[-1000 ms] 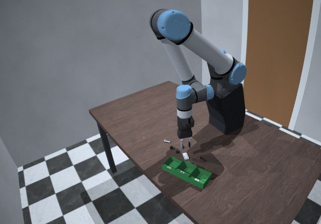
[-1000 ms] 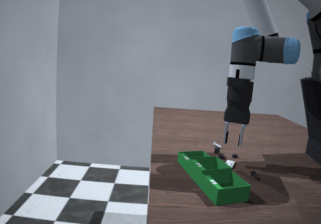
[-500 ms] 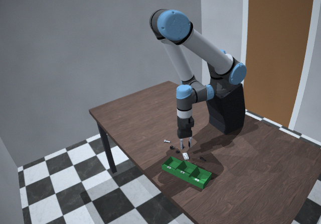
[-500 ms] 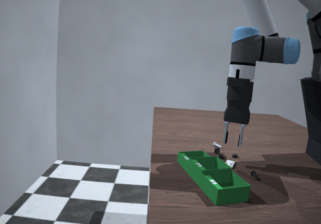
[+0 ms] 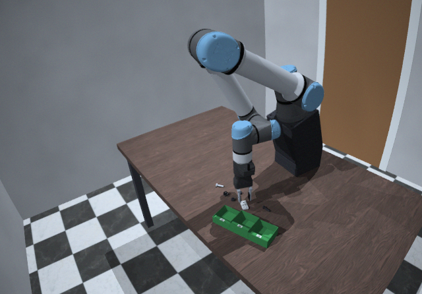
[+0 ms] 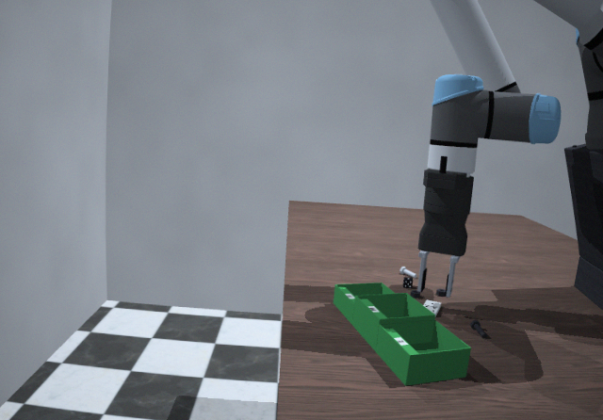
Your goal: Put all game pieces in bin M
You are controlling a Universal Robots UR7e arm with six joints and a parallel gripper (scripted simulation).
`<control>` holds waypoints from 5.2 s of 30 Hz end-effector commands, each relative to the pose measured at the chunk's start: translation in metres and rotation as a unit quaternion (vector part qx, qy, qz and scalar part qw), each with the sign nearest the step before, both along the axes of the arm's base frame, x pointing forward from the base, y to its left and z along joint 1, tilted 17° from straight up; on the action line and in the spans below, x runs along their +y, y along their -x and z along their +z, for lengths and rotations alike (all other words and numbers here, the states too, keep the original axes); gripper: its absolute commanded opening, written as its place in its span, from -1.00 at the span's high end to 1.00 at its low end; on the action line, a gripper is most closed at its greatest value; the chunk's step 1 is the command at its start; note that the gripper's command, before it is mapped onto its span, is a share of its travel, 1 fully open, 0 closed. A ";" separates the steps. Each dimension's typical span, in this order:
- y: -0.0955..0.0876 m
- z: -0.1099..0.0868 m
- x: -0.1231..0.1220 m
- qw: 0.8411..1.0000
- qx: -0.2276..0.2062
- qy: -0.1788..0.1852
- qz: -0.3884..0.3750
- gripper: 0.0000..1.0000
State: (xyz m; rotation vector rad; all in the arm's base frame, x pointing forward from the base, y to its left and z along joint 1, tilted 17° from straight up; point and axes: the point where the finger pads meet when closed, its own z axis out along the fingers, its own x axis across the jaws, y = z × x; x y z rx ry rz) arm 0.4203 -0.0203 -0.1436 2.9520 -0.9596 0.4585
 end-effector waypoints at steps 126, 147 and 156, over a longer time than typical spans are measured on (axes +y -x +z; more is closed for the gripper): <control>-0.045 0.048 0.050 0.995 0.003 0.031 0.096 0.02; -0.088 0.057 0.092 0.950 0.017 0.091 0.298 0.02; -0.083 0.056 0.087 0.935 0.028 0.102 0.339 0.02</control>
